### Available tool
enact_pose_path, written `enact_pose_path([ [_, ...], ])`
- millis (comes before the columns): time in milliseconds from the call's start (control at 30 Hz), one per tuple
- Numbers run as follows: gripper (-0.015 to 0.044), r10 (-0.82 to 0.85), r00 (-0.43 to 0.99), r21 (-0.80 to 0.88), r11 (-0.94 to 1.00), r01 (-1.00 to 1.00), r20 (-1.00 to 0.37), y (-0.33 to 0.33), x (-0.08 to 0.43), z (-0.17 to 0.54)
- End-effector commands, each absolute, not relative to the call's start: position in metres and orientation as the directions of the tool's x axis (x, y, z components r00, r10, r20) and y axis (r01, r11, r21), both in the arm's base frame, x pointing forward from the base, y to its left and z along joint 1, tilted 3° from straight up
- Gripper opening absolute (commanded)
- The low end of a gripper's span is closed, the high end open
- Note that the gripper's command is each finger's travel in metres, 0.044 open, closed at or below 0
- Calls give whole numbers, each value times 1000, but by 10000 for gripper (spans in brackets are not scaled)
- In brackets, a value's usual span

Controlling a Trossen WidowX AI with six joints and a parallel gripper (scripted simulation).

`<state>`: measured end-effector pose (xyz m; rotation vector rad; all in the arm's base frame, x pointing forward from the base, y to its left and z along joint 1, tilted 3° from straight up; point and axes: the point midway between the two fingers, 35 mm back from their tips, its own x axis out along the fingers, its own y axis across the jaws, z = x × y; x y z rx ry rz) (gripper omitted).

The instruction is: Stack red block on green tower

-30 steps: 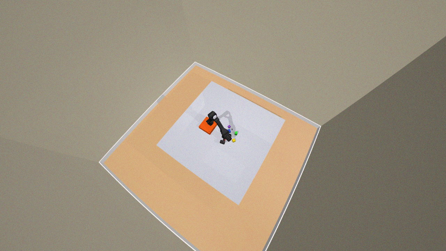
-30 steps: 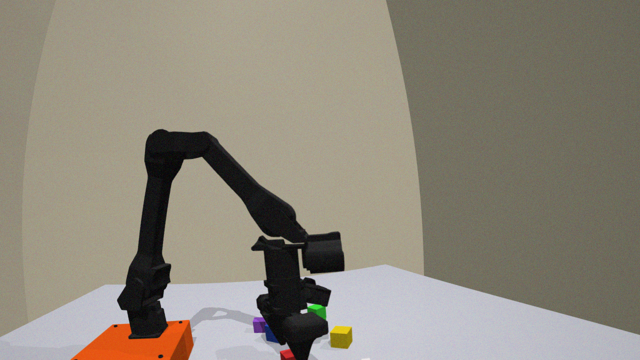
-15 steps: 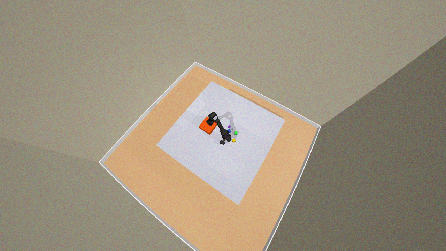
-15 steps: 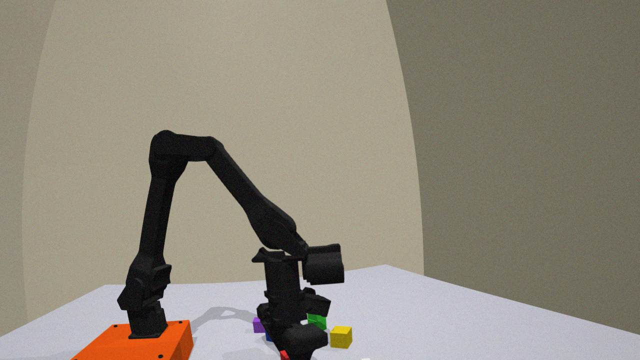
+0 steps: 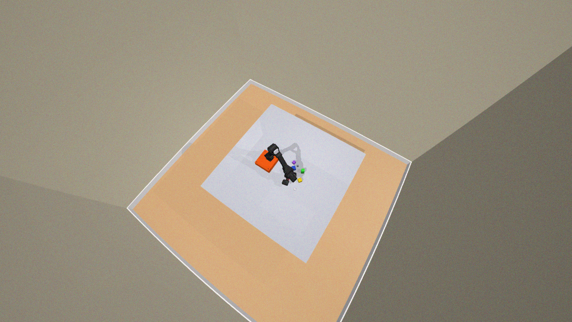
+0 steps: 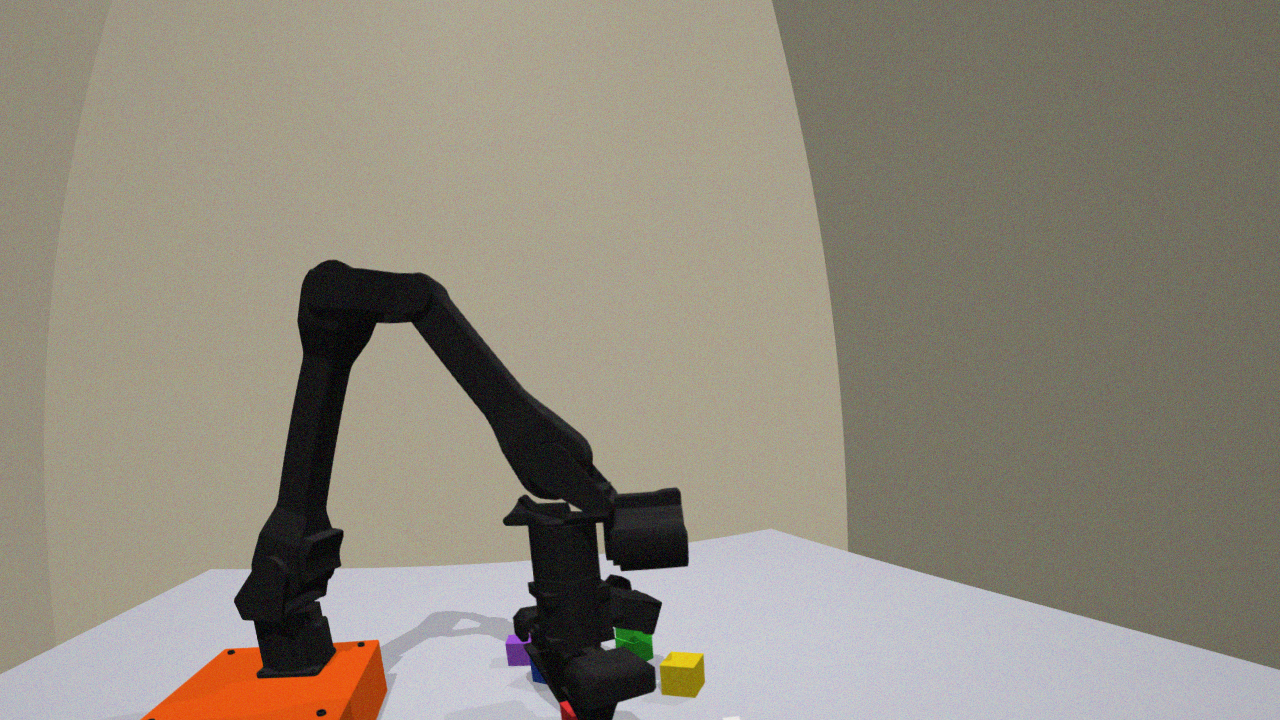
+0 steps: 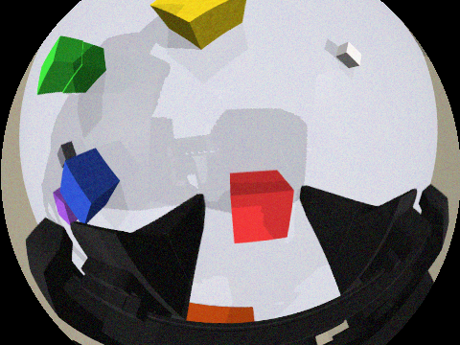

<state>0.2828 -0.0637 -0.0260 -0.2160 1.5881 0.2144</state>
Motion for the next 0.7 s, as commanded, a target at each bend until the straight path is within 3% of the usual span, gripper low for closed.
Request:
enact_pose_path([
  [0, 230, -9, -28, -1, 962, -272, -1000, -64, 283, -26],
  [133, 125, -9, -28, -1, 962, -272, -1000, -64, 283, -26],
  [367, 78, -9, -28, -1, 962, -272, -1000, -64, 283, -26],
  [467, 0, -9, -28, -1, 962, -272, -1000, -64, 283, -19],
  [667, 0, -9, -28, -1, 962, -272, -1000, -64, 284, 11],
])
